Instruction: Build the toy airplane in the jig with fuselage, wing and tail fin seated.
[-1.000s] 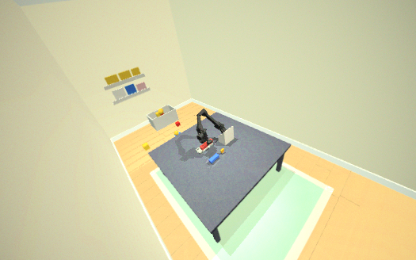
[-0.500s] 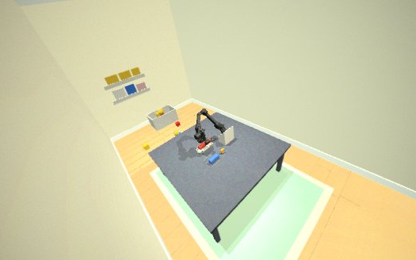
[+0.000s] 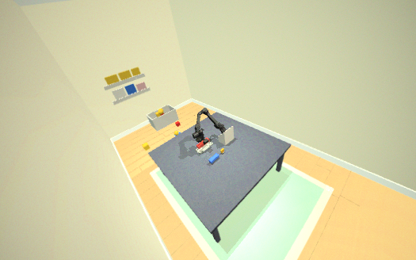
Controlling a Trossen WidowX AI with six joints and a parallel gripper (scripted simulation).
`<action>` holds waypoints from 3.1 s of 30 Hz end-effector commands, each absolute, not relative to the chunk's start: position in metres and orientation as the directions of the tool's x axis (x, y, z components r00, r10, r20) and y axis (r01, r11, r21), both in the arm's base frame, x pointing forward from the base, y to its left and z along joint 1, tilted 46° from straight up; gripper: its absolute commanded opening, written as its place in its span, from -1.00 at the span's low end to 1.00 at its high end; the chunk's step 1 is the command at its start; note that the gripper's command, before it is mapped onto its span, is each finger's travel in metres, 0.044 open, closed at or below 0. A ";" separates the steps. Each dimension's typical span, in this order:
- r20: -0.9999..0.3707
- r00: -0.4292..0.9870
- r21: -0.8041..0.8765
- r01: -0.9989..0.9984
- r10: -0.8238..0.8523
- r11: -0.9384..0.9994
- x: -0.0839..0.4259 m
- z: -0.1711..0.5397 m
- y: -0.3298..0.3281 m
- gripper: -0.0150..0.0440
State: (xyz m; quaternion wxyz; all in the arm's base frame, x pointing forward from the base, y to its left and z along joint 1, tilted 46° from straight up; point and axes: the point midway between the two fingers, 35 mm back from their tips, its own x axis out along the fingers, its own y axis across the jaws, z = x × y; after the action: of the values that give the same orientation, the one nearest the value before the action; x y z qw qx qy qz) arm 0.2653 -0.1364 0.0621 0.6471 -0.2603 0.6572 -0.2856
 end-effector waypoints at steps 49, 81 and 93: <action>-0.692 -0.027 -0.722 0.025 -0.721 0.692 0.261 0.040 -0.174 0.17; -0.690 -0.030 -0.724 0.032 -0.723 0.689 0.261 0.042 -0.174 1.00; -0.696 -0.026 -0.718 0.025 -0.717 0.696 0.267 0.112 -0.094 1.00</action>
State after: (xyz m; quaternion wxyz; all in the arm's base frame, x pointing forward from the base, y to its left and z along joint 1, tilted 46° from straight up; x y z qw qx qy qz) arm 0.2674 -0.1050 0.1023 0.6469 -0.2636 0.6573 -0.2827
